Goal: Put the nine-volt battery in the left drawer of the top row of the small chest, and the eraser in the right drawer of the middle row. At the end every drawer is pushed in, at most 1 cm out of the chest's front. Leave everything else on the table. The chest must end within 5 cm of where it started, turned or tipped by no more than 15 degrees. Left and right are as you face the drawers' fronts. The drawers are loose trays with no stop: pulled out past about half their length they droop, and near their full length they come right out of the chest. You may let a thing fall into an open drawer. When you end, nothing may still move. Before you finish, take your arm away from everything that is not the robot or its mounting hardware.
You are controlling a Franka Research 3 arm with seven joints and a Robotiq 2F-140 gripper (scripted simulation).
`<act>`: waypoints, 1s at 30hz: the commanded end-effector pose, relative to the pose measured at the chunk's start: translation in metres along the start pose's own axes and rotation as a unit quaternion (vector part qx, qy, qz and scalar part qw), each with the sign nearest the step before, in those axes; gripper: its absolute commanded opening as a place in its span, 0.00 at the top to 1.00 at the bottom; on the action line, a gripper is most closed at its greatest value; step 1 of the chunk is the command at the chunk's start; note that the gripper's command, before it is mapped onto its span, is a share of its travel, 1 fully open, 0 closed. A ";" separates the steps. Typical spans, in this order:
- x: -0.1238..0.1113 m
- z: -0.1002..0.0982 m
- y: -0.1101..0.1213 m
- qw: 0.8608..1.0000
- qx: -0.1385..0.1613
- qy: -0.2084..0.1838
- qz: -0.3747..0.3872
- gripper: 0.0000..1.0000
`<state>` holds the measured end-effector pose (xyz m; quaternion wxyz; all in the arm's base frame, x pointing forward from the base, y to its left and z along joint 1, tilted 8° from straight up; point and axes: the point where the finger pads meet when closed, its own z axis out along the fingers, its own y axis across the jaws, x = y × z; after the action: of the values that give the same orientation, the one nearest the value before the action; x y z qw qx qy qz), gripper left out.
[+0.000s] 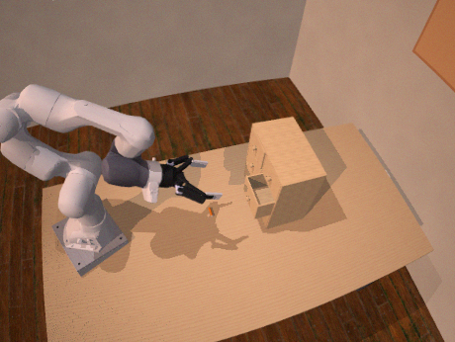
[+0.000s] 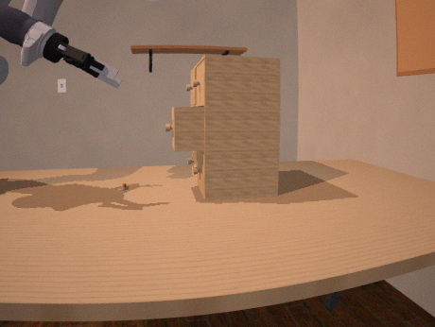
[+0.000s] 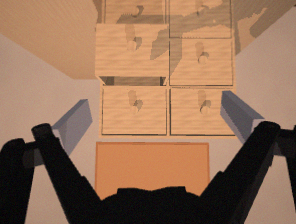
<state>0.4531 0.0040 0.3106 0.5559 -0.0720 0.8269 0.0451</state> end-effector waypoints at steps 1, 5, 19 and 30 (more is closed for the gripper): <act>-0.011 0.004 0.006 0.999 -0.013 -0.006 -0.037 0.00; -0.011 0.004 0.006 0.999 -0.013 -0.006 -0.037 0.00; -0.024 0.008 0.012 0.997 -0.029 -0.012 -0.077 0.00; -0.038 0.012 0.021 0.991 -0.047 -0.021 -0.126 0.00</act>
<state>0.4709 0.0211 0.3355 0.5671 -0.1629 0.8070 0.0252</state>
